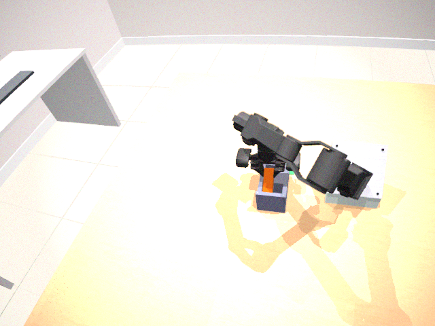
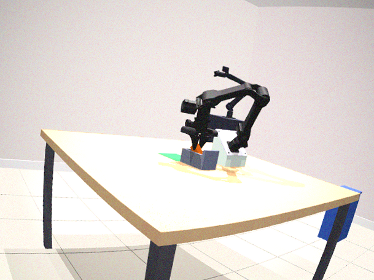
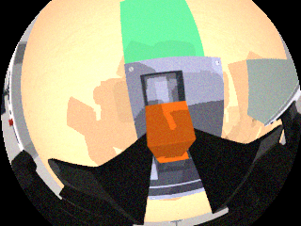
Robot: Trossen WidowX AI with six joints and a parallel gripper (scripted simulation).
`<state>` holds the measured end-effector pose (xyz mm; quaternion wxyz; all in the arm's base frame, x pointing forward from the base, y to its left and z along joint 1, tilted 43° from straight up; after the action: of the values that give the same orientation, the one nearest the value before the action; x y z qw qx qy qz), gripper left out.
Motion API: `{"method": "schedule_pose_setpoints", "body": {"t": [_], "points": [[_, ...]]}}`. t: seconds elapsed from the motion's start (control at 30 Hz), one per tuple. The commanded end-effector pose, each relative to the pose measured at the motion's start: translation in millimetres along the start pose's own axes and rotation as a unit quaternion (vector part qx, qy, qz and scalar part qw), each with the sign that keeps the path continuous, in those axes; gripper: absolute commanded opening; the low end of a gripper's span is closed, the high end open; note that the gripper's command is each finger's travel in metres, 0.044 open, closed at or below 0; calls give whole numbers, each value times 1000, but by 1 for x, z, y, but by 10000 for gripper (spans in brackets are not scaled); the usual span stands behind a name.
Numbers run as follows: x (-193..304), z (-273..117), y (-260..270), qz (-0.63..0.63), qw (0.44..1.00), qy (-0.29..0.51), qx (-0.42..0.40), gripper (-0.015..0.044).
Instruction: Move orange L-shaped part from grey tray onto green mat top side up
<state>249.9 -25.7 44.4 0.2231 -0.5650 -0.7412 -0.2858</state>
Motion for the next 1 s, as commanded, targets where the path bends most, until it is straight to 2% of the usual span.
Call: {"method": "schedule_pose_setpoints", "body": {"t": [0.0, 0.97], "points": [[0, -6, 1, -2, 1000, -1, -1, 0], [-1, -51, -1, 2, 1000, 2, 0, 0]]}}
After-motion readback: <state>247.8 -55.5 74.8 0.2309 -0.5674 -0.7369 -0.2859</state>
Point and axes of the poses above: the point midway between the two fingers, 35 mm back from their tips, its own z axis out along the fingers, its own y axis across the jaws, x = y × z, the point moved 4 cm from there along -z, back along the fingers, and after that the axes turned 12 degrees about -z, right-handed, at the moved point
